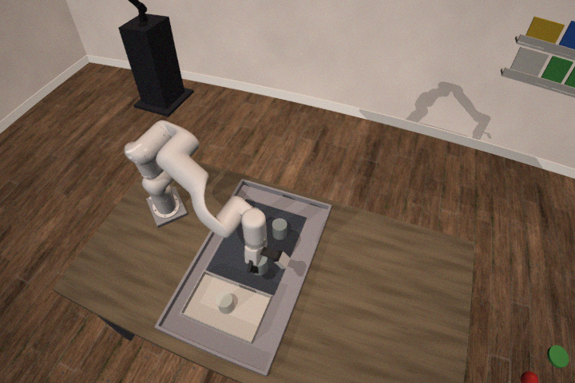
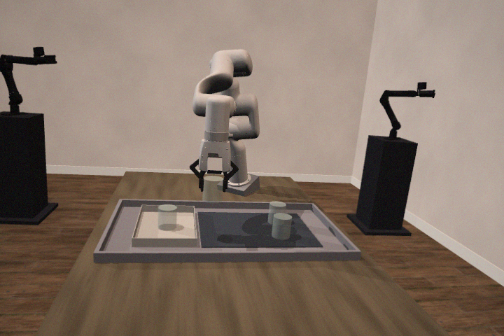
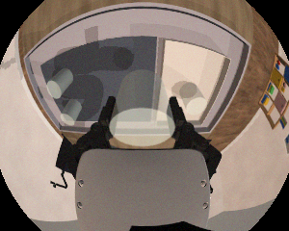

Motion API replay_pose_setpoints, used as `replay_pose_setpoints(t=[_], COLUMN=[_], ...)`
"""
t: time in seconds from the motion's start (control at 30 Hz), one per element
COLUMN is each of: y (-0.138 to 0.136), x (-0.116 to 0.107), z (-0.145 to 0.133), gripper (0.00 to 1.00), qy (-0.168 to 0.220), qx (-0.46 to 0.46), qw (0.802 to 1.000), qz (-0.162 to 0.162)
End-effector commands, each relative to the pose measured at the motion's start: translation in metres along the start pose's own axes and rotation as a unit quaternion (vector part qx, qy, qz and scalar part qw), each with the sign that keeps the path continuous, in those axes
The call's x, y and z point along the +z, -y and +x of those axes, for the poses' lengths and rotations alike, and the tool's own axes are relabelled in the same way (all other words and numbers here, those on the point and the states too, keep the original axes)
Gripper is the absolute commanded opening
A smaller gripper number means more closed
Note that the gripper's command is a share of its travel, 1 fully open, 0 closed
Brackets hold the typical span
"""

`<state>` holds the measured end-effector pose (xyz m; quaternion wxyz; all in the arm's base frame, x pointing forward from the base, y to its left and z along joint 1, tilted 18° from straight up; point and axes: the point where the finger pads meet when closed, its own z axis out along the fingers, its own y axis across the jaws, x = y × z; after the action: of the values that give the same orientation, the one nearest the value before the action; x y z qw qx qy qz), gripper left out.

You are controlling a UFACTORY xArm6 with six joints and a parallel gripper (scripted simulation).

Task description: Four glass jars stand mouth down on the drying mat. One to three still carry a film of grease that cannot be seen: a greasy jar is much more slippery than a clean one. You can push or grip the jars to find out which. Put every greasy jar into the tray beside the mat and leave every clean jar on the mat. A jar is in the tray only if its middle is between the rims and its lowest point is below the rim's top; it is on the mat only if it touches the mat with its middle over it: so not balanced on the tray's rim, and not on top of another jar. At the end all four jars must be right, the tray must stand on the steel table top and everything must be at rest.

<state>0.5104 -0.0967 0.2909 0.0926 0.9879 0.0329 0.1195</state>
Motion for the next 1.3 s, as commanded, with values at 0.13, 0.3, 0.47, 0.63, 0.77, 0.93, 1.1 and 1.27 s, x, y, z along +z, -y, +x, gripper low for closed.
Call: replay_pose_setpoints(t=[0.13,0.3,0.47,0.63,0.77,0.93,1.1,1.27], y=[-0.022,-0.039,-0.052,-0.065,-0.078,-0.095,-0.104,-0.121], x=[-0.002,-0.002,-0.002,-0.002,-0.002,-0.002,-0.002,-0.002], z=[0.003,0.004,0.005,0.006,0.007,0.008,0.009,0.010], gripper=[0.00,0.00,0.00,0.00,0.00,0.00,0.00,0.00], qy=[-0.002,-0.002,-0.002,-0.002,-0.002,-0.002,-0.002,-0.002], qx=[0.000,0.000,0.000,0.000,0.000,0.000,0.000,0.000], qw=[1.000,1.000,1.000,1.000,1.000,1.000,1.000,1.000], qz=[0.000,0.000,0.000,0.000,0.000,0.000,0.000,0.000])
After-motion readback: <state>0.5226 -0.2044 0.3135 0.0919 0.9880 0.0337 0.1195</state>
